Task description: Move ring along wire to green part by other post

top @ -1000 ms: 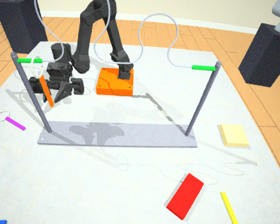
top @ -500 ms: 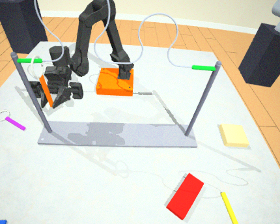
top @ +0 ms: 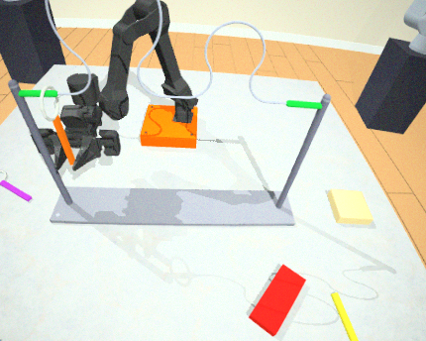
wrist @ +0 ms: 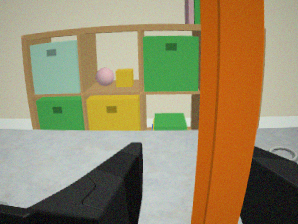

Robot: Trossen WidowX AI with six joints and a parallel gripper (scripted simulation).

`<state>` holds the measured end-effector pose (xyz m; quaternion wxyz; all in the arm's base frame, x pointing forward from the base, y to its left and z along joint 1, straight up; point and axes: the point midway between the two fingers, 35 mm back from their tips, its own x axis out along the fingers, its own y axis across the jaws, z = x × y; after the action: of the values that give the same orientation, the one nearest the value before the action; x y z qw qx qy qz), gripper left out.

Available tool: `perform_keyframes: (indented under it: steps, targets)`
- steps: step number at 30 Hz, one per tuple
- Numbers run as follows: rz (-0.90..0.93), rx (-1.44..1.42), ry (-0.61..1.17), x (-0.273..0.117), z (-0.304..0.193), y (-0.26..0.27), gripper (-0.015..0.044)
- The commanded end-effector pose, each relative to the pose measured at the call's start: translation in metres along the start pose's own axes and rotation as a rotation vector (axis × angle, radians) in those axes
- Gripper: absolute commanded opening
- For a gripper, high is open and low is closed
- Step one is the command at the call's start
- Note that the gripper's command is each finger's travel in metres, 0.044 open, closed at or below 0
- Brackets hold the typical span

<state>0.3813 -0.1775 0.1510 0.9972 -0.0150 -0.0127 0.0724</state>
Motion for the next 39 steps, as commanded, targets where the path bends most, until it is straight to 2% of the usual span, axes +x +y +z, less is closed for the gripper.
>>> perform_keyframes:
  steps: [1,16,21,23,29,39]
  targets:
    - [-0.006,0.007,0.003,0.0002,-0.0015,-0.0009,0.0160]
    - [-0.006,0.007,0.003,0.0002,-0.0015,-0.0009,0.0160]
    - [0.000,0.001,0.001,0.0001,-0.0007,0.0000,0.0029]
    - [0.000,0.001,0.001,0.0001,-0.0007,0.0000,0.0015]
    - [0.000,0.001,0.001,0.0001,-0.0007,0.0000,-0.0142]
    - [0.001,0.002,0.001,0.0003,0.0056,-0.0004,-0.0150]
